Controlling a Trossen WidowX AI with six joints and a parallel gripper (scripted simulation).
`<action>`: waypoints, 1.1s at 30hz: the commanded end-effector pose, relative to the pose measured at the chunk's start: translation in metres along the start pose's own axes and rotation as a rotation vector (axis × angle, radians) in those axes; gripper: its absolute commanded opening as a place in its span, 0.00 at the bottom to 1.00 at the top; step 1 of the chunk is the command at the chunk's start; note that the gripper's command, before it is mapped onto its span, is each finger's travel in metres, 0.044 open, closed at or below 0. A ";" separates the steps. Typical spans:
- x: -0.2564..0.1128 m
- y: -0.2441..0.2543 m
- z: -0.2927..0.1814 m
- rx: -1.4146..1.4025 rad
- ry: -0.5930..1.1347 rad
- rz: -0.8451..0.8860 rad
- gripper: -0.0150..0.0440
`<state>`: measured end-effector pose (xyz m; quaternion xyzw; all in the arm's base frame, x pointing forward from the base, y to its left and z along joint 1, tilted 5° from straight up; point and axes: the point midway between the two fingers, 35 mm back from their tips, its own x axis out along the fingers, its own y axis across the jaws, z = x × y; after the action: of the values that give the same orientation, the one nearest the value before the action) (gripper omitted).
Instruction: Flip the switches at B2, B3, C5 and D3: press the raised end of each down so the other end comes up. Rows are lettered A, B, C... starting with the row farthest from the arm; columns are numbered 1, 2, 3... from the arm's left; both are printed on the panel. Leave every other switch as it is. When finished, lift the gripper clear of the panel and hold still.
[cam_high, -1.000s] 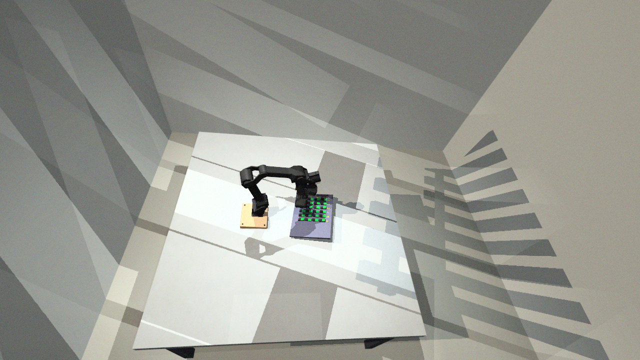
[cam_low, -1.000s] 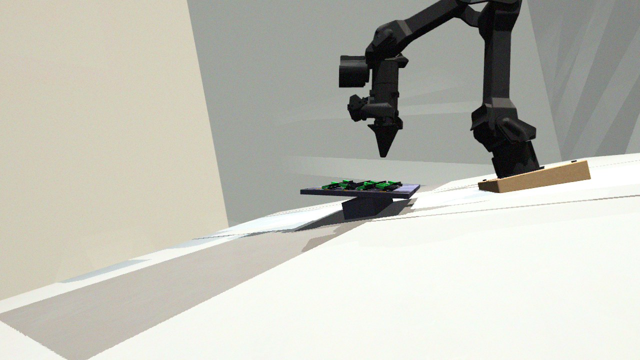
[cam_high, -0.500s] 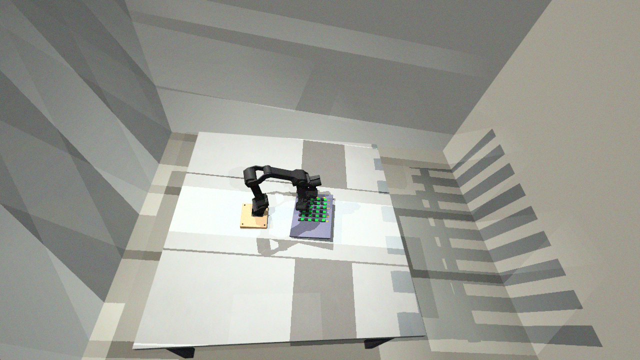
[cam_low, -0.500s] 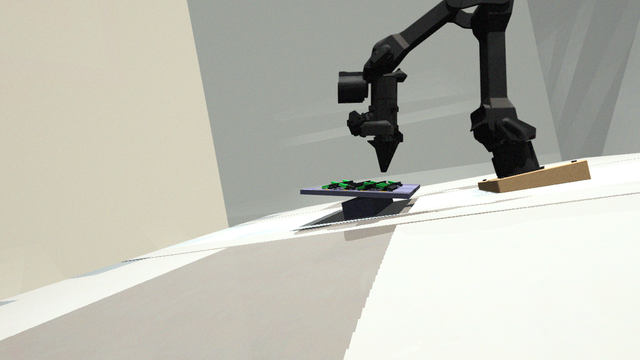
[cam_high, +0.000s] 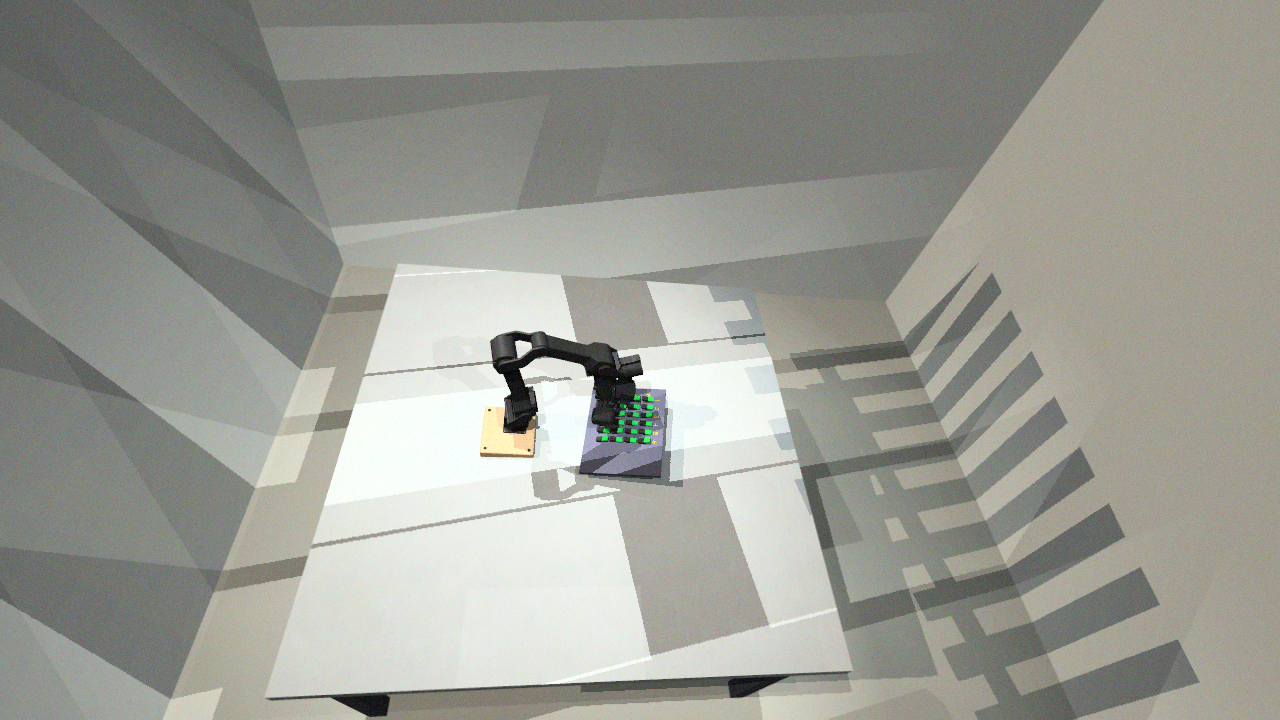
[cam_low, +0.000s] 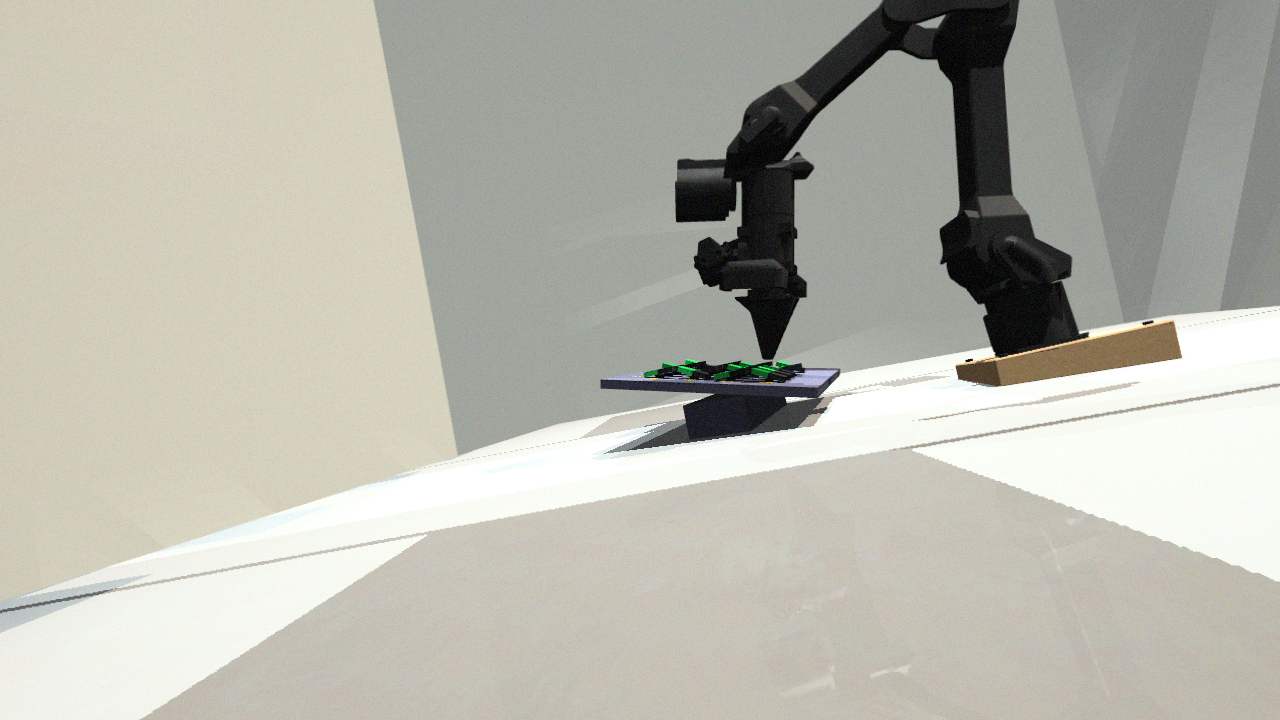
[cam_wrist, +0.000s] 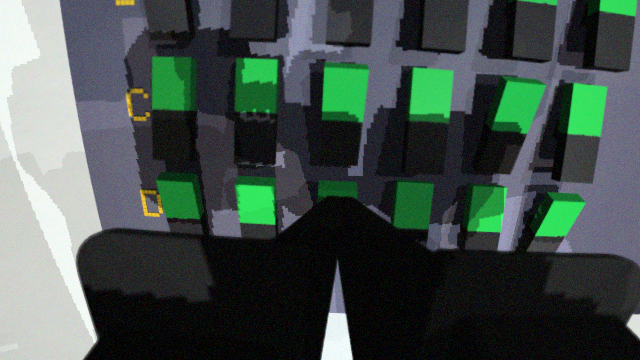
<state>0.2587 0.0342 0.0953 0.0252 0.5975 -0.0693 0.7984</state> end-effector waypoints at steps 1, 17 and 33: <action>0.006 0.000 -0.002 -0.007 0.013 0.000 0.25; 0.006 0.000 -0.002 -0.007 0.013 0.000 0.25; 0.007 0.000 -0.002 -0.007 0.013 0.000 0.25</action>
<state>0.2583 0.0336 0.0895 0.0238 0.6015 -0.0703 0.7954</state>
